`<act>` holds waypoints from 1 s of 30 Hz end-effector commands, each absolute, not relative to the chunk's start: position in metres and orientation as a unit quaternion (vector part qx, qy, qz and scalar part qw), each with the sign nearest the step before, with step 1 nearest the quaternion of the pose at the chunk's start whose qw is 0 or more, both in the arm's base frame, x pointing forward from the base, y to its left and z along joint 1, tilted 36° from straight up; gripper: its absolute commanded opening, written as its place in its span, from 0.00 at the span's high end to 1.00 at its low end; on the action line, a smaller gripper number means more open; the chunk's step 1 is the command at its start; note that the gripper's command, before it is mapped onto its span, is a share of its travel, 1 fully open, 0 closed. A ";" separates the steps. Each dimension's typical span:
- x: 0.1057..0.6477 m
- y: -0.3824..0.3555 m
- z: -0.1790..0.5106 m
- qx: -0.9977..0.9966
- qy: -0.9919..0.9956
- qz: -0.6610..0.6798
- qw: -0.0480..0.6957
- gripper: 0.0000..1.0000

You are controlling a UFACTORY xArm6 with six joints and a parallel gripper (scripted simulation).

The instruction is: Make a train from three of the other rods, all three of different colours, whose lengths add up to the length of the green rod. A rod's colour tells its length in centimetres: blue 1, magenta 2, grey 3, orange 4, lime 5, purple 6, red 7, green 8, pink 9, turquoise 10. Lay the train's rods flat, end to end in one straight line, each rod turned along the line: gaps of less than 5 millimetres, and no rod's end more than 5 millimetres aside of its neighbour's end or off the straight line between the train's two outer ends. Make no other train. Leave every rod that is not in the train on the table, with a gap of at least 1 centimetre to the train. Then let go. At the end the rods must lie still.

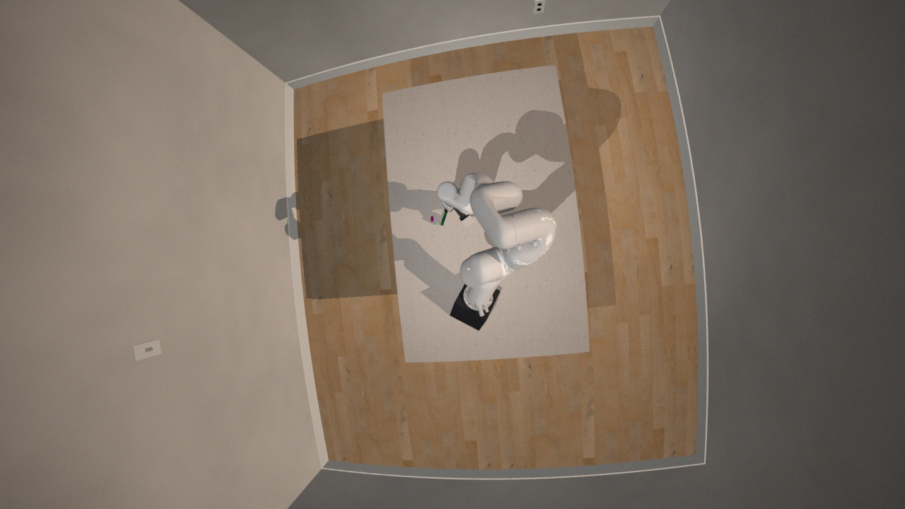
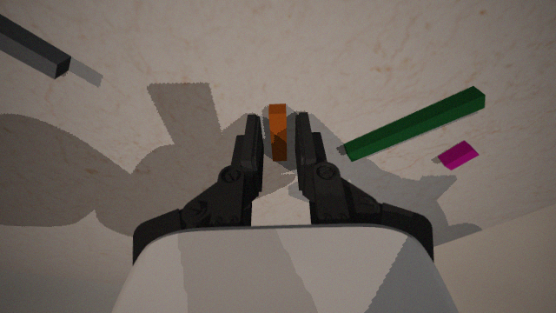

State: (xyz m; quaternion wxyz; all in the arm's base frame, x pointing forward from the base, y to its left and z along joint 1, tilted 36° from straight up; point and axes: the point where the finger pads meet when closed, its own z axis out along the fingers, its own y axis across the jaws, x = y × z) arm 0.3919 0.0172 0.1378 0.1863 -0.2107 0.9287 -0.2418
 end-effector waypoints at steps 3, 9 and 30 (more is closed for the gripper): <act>0.393 0.018 0.139 -0.211 0.928 -0.242 0.188 0.76; 0.393 0.018 0.139 -0.211 0.928 -0.242 0.188 0.96; 0.393 0.018 0.139 -0.211 0.928 -0.242 0.188 0.96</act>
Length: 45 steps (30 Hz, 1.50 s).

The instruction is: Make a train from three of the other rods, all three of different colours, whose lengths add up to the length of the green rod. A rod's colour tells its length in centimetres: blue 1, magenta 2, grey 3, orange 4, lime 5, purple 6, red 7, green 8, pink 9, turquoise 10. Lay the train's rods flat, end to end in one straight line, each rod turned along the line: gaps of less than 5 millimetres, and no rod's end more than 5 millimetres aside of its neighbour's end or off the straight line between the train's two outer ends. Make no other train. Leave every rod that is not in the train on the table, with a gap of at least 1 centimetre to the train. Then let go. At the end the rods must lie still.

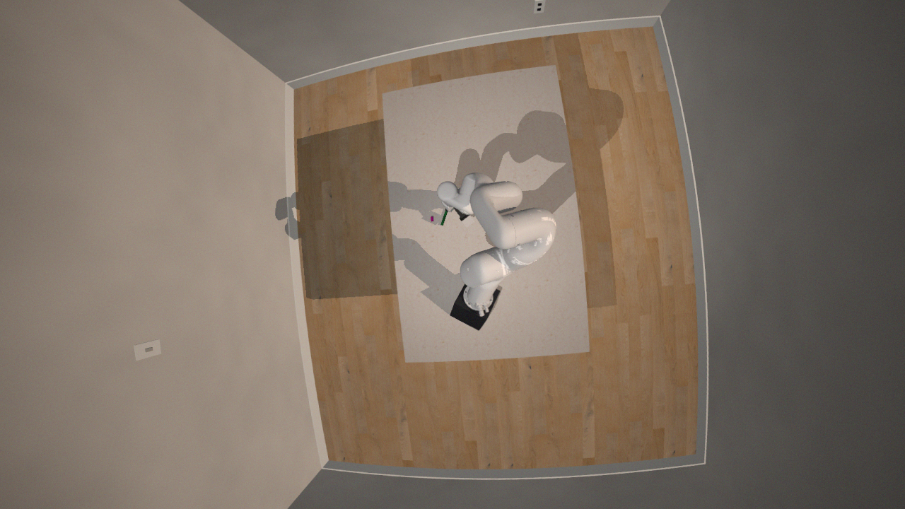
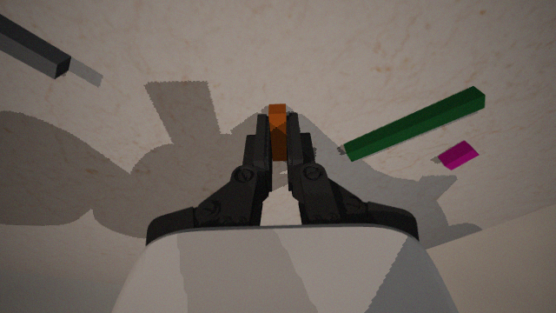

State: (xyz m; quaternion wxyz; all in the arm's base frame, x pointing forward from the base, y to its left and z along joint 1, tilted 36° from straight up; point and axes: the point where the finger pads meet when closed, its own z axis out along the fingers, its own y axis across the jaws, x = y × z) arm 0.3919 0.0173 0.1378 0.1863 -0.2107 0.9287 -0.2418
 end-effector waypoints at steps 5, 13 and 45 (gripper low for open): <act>0.393 0.018 0.139 -0.211 0.928 -0.242 0.188 0.96; 0.393 0.018 0.139 -0.211 0.928 -0.242 0.188 0.96; 0.348 0.055 0.220 -0.211 0.928 -0.242 0.188 0.96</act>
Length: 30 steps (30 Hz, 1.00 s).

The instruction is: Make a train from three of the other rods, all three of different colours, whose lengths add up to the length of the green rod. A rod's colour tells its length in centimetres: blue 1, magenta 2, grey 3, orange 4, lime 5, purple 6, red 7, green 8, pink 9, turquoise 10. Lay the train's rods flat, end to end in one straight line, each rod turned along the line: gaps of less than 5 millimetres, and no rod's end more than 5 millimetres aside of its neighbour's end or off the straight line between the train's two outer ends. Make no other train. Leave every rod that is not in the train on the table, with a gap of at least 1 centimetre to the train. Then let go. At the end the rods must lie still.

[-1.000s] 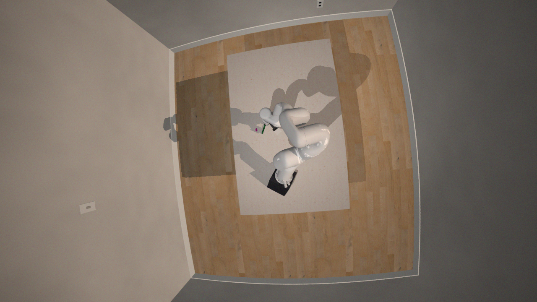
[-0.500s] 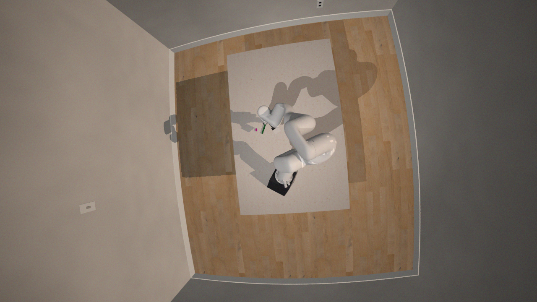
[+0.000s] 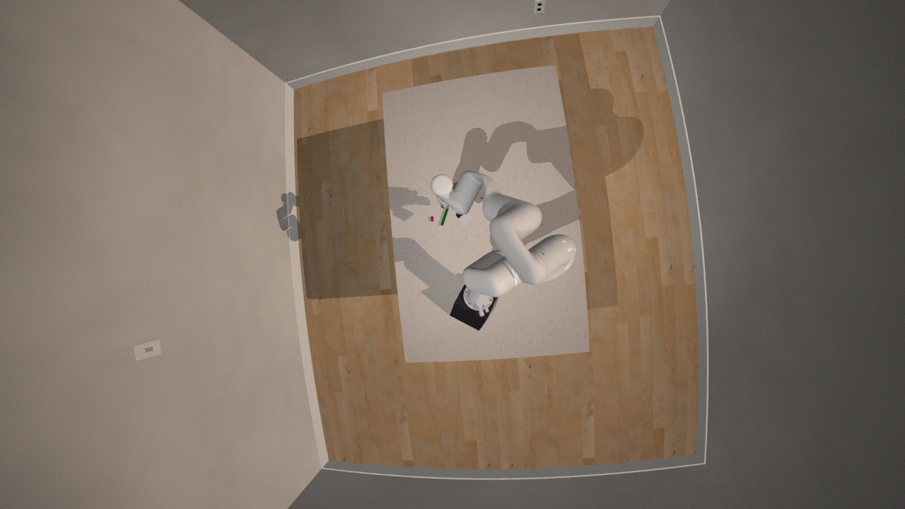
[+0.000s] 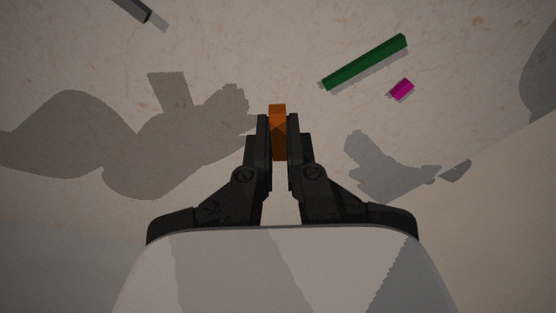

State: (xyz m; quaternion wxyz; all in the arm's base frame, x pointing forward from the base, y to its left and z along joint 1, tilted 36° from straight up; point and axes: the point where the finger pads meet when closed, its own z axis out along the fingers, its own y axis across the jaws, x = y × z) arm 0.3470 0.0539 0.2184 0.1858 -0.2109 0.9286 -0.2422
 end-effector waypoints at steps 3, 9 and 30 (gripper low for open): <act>0.348 0.054 0.220 -0.212 0.928 -0.242 0.187 0.96; 0.348 0.047 0.223 -0.240 0.922 -0.247 0.179 0.96; 0.346 -0.028 0.257 -0.526 0.794 -0.293 0.090 0.96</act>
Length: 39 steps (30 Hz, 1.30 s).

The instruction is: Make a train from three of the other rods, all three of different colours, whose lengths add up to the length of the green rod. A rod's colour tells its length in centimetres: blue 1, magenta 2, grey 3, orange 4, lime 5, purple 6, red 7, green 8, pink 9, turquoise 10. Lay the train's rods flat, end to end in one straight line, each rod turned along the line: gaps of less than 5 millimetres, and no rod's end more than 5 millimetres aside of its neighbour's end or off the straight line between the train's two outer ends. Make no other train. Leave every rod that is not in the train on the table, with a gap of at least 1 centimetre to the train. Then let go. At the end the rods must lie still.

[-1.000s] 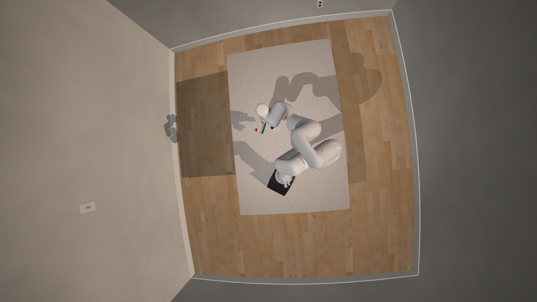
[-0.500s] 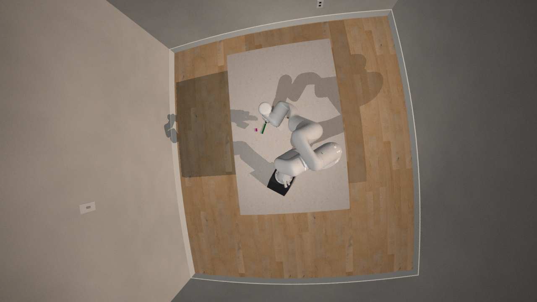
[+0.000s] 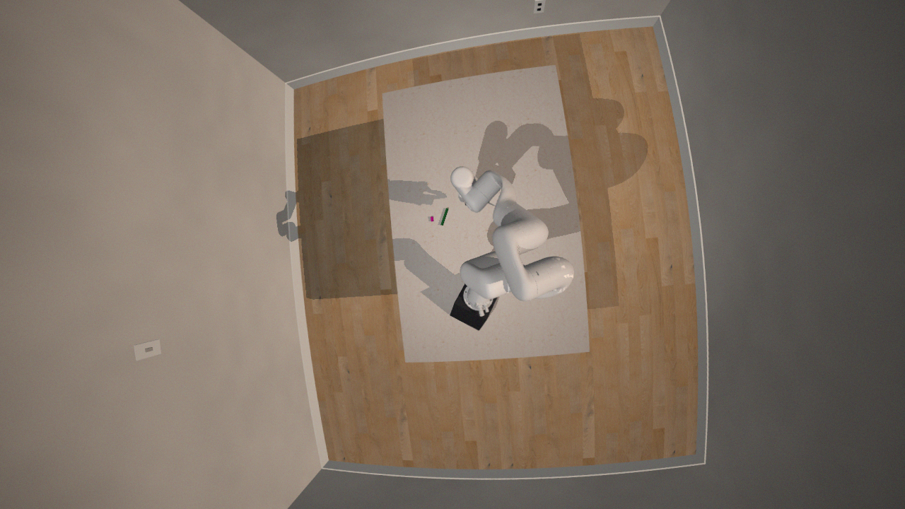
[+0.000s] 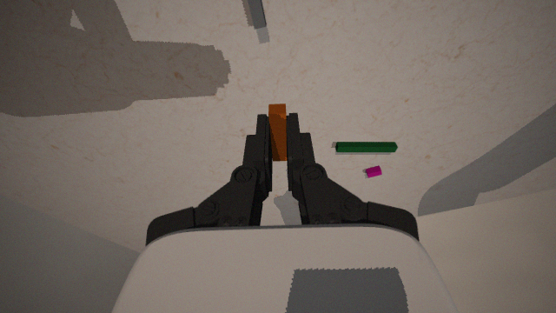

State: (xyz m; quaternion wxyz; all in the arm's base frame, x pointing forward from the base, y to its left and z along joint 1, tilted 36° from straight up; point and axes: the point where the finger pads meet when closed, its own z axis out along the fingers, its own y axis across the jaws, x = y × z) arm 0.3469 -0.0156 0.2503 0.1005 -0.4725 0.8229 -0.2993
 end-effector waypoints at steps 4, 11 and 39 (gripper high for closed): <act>0.346 -0.032 0.259 -0.539 0.784 -0.295 0.085 0.96; 0.346 -0.032 0.259 -0.539 0.784 -0.295 0.085 0.96; 0.371 -0.054 0.214 -0.540 0.784 -0.294 0.085 0.96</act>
